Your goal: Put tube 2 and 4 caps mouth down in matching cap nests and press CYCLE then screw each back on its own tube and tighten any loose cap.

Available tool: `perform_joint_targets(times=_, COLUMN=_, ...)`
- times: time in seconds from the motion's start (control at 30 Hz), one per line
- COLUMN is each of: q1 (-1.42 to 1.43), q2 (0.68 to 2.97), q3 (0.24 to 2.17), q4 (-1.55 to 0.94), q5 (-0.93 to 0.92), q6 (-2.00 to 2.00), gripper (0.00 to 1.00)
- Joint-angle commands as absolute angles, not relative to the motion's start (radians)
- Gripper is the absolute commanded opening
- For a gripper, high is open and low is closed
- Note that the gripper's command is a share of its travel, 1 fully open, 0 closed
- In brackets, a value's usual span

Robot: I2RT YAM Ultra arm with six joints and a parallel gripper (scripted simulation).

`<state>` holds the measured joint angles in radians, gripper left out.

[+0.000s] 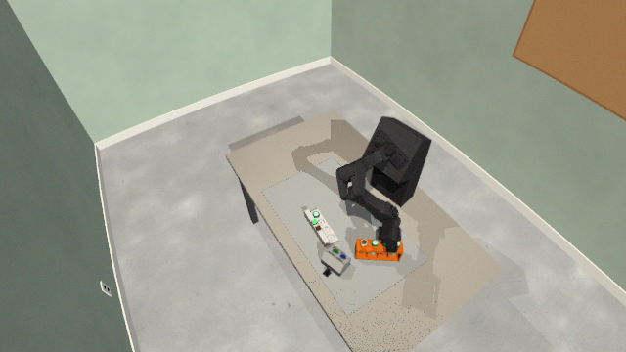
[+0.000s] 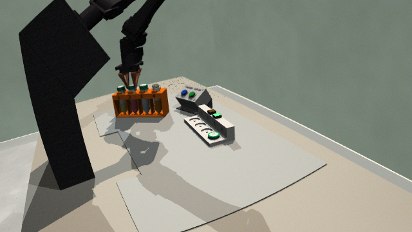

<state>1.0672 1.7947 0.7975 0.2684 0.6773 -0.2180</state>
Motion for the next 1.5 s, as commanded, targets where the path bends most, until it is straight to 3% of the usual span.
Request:
perform_joint_targets(times=0.0, q1=1.072, q2=1.79, q3=0.798, q4=0.269, q5=0.676, q6=0.02, gripper=0.0)
perform_joint_targets(times=1.3, q1=1.07, q2=1.794, q3=0.8, q4=0.272, q5=0.675, q6=1.759, gripper=0.0)
perform_joint_targets(times=1.47, q1=1.07, q2=1.794, q3=0.799, q4=0.272, q5=0.675, q6=1.759, gripper=0.0)
